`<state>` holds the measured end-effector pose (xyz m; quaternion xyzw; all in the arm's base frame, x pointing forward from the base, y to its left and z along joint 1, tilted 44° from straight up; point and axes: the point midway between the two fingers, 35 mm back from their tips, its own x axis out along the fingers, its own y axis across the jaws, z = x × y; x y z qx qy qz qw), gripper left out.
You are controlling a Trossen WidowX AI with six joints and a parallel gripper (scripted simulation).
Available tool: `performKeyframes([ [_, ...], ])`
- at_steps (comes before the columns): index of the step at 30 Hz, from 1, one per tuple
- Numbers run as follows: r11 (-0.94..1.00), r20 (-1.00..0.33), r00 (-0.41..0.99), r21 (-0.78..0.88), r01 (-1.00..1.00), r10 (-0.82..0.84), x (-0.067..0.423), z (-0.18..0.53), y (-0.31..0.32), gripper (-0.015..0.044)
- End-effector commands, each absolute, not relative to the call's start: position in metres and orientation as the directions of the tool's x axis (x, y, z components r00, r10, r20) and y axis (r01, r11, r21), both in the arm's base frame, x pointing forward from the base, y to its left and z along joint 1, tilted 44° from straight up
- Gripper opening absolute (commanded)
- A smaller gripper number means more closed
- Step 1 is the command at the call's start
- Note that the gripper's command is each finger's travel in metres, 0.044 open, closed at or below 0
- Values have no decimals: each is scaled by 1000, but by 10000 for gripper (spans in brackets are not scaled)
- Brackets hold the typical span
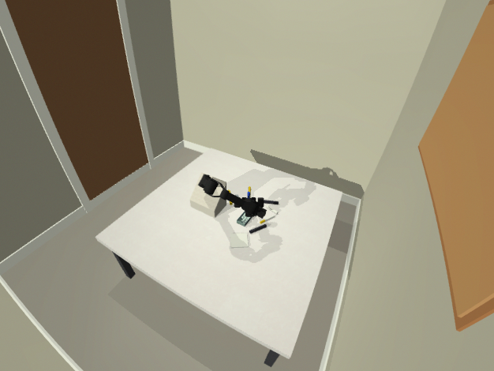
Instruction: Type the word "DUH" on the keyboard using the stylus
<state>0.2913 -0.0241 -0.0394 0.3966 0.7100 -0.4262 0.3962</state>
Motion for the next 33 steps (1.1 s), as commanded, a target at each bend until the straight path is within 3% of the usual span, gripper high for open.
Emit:
performKeyframes([
  [1, 282, -896, -376, -308, 909, 234, 293, -40, -22, 0],
  [26, 282, -896, -378, -309, 908, 234, 290, -65, -46, 0],
  [29, 282, -896, -377, -309, 908, 234, 292, -65, -47, 79],
  [33, 282, -896, -377, -308, 909, 233, 293, -66, -47, 81],
])
